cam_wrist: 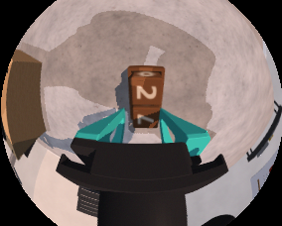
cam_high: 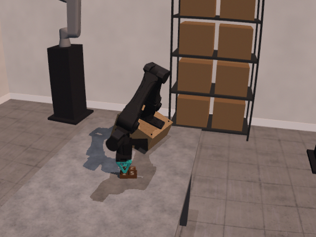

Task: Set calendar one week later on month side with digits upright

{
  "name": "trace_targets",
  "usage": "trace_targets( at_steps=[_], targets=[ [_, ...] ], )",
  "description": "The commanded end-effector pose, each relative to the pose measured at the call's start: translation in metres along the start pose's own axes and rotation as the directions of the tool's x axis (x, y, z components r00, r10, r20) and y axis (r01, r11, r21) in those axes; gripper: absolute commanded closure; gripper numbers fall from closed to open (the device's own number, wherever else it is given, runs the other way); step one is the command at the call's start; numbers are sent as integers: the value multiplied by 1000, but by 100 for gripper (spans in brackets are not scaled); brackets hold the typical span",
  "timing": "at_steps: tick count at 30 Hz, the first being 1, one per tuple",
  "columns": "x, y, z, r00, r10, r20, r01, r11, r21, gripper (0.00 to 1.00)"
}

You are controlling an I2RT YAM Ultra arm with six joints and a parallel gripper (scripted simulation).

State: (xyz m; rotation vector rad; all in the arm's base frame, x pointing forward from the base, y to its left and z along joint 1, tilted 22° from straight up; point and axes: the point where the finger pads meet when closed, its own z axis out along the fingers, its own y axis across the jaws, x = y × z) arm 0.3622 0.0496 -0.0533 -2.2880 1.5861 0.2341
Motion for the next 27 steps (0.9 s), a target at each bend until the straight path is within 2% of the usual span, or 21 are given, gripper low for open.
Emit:
trace_targets(
  at_steps=[1,8,27],
  targets=[
    [3,-7,-1,1000,-2,-11,2,1000,27,53],
    [3,-7,6,1000,-2,-11,2,1000,27,53],
    [3,-7,7,1000,-2,-11,2,1000,27,53]
  ],
)
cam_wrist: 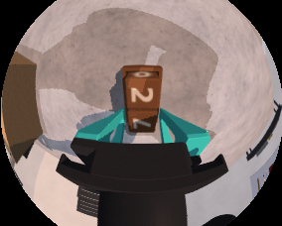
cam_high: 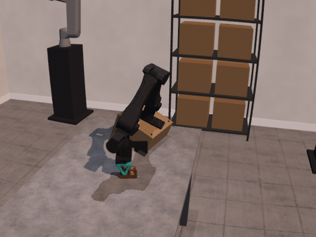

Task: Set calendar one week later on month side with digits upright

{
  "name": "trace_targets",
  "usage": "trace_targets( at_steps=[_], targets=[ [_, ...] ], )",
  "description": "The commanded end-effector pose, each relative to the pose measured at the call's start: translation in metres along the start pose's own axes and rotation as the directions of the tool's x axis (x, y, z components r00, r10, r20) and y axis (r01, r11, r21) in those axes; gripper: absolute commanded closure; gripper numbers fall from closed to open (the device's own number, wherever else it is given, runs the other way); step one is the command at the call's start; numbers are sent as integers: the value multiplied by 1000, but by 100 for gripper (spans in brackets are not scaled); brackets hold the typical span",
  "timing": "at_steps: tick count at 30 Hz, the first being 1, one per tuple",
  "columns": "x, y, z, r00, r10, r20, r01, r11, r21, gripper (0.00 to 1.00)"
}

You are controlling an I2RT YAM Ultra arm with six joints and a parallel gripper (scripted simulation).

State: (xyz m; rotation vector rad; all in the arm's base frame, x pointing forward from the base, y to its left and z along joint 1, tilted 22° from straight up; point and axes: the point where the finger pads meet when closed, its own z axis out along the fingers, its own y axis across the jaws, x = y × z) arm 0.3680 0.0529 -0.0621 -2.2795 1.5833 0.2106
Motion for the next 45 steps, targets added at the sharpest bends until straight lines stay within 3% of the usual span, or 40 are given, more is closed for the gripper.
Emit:
trace_targets(
  at_steps=[1,21,22,45],
  targets=[
    [1,-3,-3,1000,0,-4,0,1000,10,53],
    [1,-3,-3,1000,0,-4,0,1000,10,53],
    [1,-3,-3,1000,0,-4,0,1000,10,73],
    [1,-3,-3,1000,0,-4,0,1000,10,73]
  ],
)
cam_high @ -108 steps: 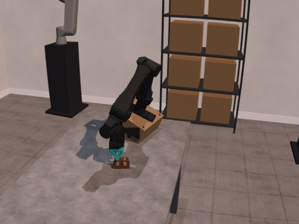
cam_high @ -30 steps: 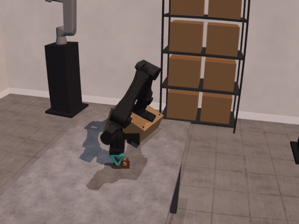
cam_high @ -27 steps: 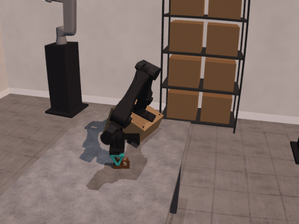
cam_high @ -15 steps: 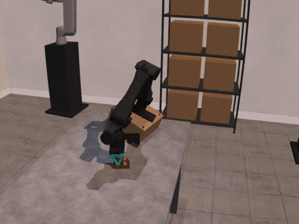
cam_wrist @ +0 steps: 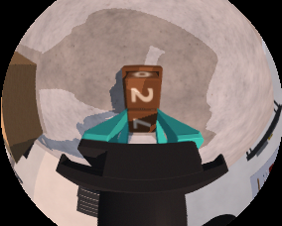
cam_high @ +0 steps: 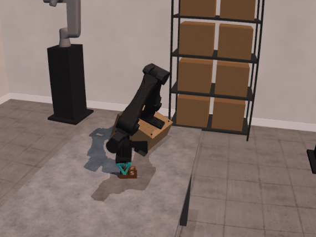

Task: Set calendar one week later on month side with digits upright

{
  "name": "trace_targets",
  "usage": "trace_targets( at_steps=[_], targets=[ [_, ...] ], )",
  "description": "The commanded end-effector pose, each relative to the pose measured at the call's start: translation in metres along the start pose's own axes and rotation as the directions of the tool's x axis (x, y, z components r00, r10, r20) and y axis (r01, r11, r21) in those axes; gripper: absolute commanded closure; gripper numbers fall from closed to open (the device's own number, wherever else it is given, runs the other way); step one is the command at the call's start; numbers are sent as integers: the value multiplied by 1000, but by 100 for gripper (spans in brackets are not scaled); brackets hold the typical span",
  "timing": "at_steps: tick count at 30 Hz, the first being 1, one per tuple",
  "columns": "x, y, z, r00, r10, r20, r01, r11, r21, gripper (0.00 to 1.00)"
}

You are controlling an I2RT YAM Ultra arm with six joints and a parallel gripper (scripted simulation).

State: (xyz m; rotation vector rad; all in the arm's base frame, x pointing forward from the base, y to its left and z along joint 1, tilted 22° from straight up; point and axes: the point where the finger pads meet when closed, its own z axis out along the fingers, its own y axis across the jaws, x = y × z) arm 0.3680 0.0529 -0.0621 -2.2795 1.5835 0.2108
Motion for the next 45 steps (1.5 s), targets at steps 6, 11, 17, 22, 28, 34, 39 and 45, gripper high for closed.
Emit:
trace_targets(
  at_steps=[6,11,17,22,28,34,39,45],
  targets=[
    [1,-3,-3,1000,0,-4,1,1000,10,73],
    [1,-3,-3,1000,0,-4,1,1000,10,73],
    [1,-2,-19,1000,-1,-4,1,1000,10,73],
    [1,-2,-46,1000,-1,-4,1,1000,10,73],
    [1,-2,-83,1000,-1,-5,1,1000,10,73],
    [1,-2,-103,1000,-1,-5,1,1000,10,73],
    [1,-2,-103,1000,-1,-5,1,1000,10,73],
    [1,-2,-103,1000,0,-5,1,1000,10,73]
  ],
)
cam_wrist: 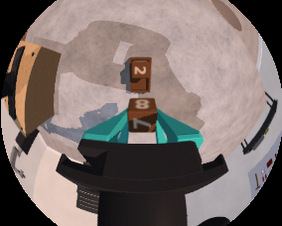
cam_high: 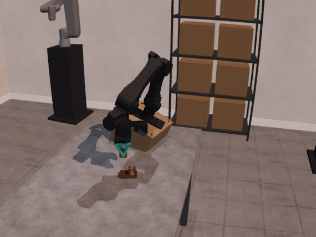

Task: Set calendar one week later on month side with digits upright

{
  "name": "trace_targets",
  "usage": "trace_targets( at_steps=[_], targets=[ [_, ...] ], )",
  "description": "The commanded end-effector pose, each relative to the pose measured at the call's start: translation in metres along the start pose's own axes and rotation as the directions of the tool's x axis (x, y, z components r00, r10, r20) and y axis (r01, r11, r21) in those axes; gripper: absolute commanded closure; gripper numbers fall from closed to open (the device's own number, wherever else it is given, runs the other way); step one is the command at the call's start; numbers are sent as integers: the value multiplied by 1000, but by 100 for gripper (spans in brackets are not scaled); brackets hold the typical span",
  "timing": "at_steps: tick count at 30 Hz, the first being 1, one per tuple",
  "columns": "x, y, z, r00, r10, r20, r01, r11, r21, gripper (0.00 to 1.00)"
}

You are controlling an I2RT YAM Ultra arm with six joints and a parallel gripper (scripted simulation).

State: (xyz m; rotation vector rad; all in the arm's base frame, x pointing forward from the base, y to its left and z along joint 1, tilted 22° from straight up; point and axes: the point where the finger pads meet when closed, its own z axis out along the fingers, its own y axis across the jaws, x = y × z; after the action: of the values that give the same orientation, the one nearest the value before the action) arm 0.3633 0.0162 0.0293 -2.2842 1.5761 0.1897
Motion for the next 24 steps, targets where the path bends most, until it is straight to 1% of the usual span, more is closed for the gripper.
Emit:
trace_targets(
  at_steps=[1,4,6,8,10,13,15,16,17,18,20,21,22,23,24],
  targets=[
    [0,1,-4,1000,11,5,-11,1000,1,73],
    [2,1,-4,999,44,5,-44,999,1,73],
    [5,1,-4,995,98,5,-98,995,0,73],
    [10,1,-4,983,182,4,-182,983,0,73],
    [17,1,-4,956,292,3,-292,956,-1,73],
    [18,1,-4,955,296,3,-296,955,-1,73],
    [26,2,-3,904,428,2,-428,904,-1,73],
    [27,2,-3,902,432,2,-432,902,-1,73],
    [30,2,-3,874,486,1,-486,874,-1,73],
    [32,2,-3,863,506,1,-506,863,-1,73],
    [37,3,-3,815,579,1,-579,815,-1,73],
    [37,3,-3,814,580,1,-580,814,-1,73],
    [42,3,-2,772,636,0,-636,772,-1,73],
    [43,3,-2,757,654,0,-654,757,-1,73],
    [46,4,-2,724,690,0,-690,724,-1,73]
  ],
)
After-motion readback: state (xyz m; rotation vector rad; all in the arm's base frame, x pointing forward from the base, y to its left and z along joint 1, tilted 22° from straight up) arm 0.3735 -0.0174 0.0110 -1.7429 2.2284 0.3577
